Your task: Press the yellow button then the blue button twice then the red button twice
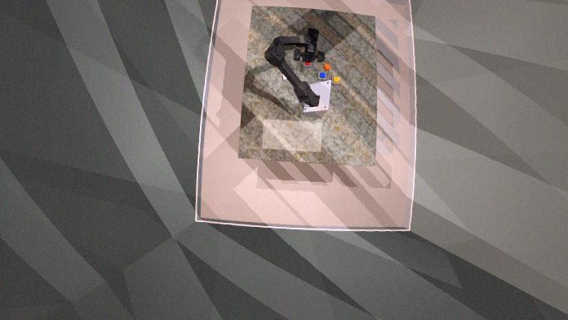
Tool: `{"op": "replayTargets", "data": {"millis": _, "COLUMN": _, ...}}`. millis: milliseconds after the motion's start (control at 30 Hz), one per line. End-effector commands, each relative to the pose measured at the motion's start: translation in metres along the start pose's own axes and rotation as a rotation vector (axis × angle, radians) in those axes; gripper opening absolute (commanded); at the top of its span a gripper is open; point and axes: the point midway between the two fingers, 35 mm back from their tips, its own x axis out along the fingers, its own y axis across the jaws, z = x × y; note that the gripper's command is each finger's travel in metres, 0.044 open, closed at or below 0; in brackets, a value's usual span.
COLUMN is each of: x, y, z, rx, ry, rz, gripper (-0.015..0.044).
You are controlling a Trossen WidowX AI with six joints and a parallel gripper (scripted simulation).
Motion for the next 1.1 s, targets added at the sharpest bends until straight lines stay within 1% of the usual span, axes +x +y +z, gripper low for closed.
{"op": "replayTargets", "data": {"millis": 0, "x": 0.002, "y": 0.000, "z": -0.001, "rx": 0.008, "ry": 0.005, "rz": 0.005, "gripper": 0.0020}}
{"op": "replayTargets", "data": {"millis": 500, "x": 0.002, "y": 0.000, "z": -0.001, "rx": 0.008, "ry": 0.005, "rz": 0.005, "gripper": 0.0020}}
{"op": "replayTargets", "data": {"millis": 533, "x": -0.001, "y": 0.000, "z": -0.001, "rx": 0.003, "ry": 0.003, "rz": 0.001, "gripper": 0.0020}}
{"op": "replayTargets", "data": {"millis": 633, "x": -0.028, "y": -0.001, "z": -0.001, "rx": 0.008, "ry": 0.005, "rz": 0.003, "gripper": 0.0020}}
{"op": "replayTargets", "data": {"millis": 667, "x": -0.030, "y": -0.001, "z": -0.001, "rx": 0.008, "ry": 0.005, "rz": 0.003, "gripper": 0.0020}}
{"op": "replayTargets", "data": {"millis": 867, "x": -0.029, "y": -0.001, "z": -0.001, "rx": 0.008, "ry": 0.005, "rz": 0.003, "gripper": 0.0020}}
{"op": "replayTargets", "data": {"millis": 1067, "x": -0.020, "y": -0.001, "z": -0.001, "rx": 0.008, "ry": 0.005, "rz": 0.003, "gripper": 0.0020}}
